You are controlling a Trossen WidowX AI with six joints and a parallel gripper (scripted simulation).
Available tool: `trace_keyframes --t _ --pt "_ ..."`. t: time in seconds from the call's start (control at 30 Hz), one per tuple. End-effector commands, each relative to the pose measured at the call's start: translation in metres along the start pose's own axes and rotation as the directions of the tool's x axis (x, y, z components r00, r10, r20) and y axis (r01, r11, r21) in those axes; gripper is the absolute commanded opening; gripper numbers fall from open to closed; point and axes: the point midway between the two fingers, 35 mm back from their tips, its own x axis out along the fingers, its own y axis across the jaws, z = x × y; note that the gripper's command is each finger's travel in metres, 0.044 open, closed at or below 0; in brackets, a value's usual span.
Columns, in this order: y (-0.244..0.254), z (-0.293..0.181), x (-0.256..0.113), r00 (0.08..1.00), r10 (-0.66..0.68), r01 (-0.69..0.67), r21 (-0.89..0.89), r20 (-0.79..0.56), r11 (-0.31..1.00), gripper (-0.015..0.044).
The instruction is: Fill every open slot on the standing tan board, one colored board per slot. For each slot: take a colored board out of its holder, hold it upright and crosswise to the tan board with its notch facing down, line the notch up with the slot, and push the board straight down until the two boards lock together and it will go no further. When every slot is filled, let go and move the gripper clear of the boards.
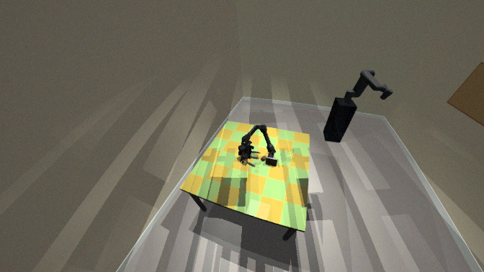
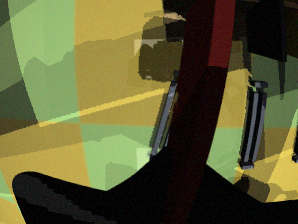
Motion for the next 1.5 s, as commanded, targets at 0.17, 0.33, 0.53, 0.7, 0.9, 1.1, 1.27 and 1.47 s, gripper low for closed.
trace_keyframes --t 0.17,0.33,0.53,0.7,0.9,1.1,1.27,1.47 --pt "-0.004 0.023 -0.002 1.000 -0.003 0.003 -0.058 0.008 0.998 0.0000" --pt "-0.007 0.036 -0.002 1.000 -0.005 0.006 -0.091 0.009 0.996 0.0000" --pt "-0.012 0.050 -0.001 1.000 -0.009 0.010 -0.129 0.010 0.992 0.0000" --pt "-0.016 0.062 0.000 1.000 -0.012 0.014 -0.160 0.010 0.987 0.0000" --pt "-0.022 0.075 0.001 1.000 -0.018 0.020 -0.196 0.011 0.980 0.0000" --pt "-0.024 0.081 0.003 1.000 -0.021 0.023 -0.211 0.011 0.977 0.0000" --pt "-0.024 0.081 0.014 1.000 -0.021 0.023 -0.211 0.012 0.977 0.0000" --pt "-0.025 0.081 0.026 1.000 -0.022 0.024 -0.210 0.012 0.977 0.0000"
